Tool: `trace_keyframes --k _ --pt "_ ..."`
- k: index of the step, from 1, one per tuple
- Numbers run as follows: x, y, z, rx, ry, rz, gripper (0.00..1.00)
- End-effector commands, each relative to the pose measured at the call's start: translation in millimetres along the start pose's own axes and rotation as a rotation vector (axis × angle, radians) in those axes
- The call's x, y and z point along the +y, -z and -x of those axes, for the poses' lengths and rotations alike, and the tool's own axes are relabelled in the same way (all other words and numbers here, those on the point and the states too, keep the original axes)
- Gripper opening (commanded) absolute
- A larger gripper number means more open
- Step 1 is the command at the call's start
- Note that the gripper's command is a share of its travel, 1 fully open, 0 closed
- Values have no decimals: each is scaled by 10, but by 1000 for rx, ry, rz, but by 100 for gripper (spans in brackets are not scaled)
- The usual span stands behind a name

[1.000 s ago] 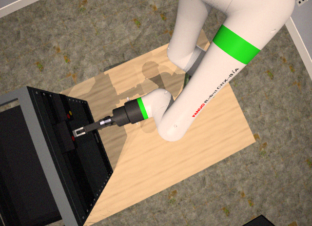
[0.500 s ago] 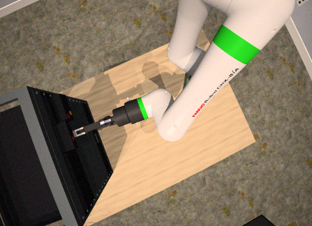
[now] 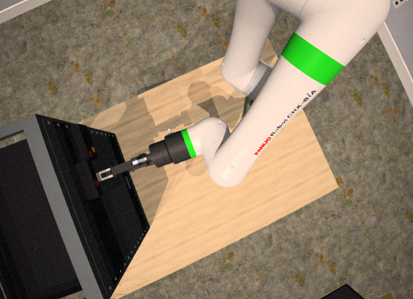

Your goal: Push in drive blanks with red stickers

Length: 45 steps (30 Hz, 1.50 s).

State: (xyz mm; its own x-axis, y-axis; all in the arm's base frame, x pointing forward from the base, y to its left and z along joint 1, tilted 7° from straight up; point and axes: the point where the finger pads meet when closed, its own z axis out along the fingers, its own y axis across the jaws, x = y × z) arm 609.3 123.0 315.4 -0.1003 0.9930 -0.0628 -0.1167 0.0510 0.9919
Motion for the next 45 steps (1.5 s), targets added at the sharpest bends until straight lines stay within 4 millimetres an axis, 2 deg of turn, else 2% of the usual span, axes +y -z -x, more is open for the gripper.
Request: trace_keyframes --k 1,11,20,22,28,39,45 --pt "0 -1 0 0 0 0 0" --pt "0 59 0 0 0 0 0" --pt "0 551 0 0 0 0 0" --pt "0 551 0 0 0 0 0" --pt "0 785 0 0 0 0 0" --pt "36 822 0 0 0 0 0" --pt "322 824 -1 0 0 0 0"
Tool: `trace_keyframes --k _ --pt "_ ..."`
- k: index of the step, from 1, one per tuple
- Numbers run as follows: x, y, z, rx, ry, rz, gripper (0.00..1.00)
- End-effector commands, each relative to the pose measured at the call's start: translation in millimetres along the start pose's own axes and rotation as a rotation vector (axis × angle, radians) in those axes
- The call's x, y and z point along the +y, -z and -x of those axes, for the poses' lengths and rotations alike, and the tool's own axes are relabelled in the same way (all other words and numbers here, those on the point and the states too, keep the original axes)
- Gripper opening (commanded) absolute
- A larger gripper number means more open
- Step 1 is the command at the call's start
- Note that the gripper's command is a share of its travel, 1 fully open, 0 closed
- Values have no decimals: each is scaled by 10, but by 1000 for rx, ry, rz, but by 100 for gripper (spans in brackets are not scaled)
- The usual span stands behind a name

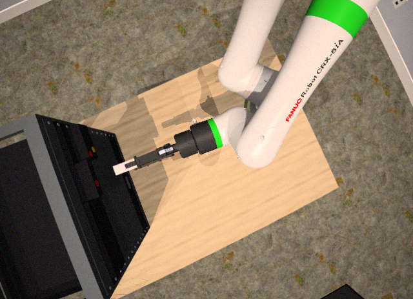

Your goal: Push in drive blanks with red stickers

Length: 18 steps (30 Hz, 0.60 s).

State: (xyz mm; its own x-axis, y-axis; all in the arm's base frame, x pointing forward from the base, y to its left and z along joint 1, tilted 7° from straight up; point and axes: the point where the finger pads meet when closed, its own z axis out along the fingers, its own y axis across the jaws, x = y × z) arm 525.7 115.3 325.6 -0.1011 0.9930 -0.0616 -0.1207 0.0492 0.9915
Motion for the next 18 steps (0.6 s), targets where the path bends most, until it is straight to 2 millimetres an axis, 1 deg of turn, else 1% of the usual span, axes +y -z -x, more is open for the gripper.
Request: trace_keyframes --k 1,5,12,14,18 --pt "189 1 -1 -1 1 -4 0" --pt "358 1 -2 -1 1 -4 0" --pt "381 -11 -2 -1 1 -4 0" --pt "381 -76 -2 -1 1 -4 0" --pt "380 -303 -1 -1 1 -4 0"
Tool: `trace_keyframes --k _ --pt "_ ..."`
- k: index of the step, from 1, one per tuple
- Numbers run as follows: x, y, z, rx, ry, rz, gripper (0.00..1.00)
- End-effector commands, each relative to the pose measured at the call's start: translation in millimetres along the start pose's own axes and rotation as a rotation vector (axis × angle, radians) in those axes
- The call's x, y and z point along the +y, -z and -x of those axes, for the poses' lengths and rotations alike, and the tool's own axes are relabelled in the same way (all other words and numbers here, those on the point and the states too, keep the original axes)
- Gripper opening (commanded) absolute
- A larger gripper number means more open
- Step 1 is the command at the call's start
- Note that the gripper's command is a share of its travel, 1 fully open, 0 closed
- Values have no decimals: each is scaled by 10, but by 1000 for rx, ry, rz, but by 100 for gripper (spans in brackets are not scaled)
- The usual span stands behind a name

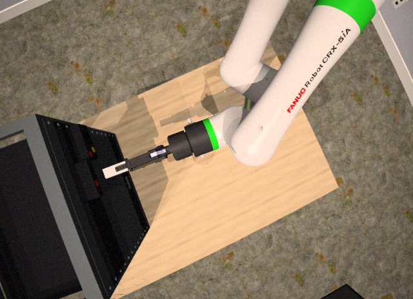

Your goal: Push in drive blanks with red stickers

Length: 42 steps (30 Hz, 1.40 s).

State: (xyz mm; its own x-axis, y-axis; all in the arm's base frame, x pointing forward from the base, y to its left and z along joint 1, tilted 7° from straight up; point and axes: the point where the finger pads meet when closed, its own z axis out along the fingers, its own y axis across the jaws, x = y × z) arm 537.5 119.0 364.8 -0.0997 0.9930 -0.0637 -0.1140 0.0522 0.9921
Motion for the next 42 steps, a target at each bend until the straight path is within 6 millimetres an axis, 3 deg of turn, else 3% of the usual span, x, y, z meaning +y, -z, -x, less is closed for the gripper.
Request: trace_keyframes --k 1,42 --pt "5 -181 0 0 -1 3 0" --pt "5 -250 0 0 -1 3 0"
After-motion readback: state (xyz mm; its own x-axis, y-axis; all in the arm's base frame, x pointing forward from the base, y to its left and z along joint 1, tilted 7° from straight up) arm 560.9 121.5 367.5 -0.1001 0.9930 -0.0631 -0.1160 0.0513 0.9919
